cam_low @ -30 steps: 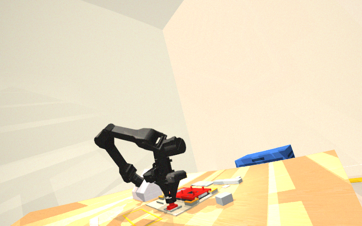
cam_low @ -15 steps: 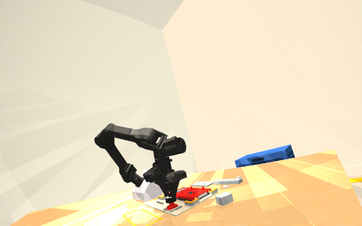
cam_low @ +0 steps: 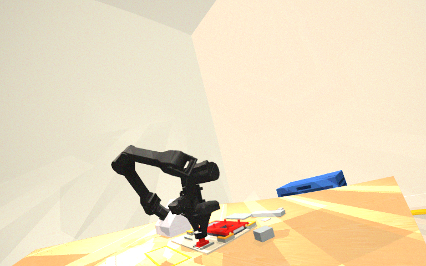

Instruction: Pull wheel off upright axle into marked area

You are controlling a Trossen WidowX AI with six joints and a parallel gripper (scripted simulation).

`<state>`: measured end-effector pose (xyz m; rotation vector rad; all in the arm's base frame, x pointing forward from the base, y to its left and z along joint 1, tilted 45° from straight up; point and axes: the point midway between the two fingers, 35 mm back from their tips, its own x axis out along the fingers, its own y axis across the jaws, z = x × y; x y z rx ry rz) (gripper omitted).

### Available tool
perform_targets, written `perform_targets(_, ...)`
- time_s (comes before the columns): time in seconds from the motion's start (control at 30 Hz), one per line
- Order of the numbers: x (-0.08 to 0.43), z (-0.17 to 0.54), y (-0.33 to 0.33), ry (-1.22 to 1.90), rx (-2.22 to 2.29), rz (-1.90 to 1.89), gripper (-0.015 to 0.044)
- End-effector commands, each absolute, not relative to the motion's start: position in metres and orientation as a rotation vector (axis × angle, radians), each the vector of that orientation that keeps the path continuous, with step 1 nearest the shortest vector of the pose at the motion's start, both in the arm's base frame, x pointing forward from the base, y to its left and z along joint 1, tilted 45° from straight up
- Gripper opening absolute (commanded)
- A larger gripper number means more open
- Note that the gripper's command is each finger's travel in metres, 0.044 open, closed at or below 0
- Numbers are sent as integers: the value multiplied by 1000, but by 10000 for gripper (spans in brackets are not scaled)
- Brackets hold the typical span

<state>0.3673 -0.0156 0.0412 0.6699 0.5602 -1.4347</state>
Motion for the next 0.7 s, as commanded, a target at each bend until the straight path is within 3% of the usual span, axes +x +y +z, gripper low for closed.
perform_targets(0.0, 367, 46, -8, 562, 667, -1422, 0)
perform_targets(0.67, 367, 51, -4, 562, 666, -1421, 0)
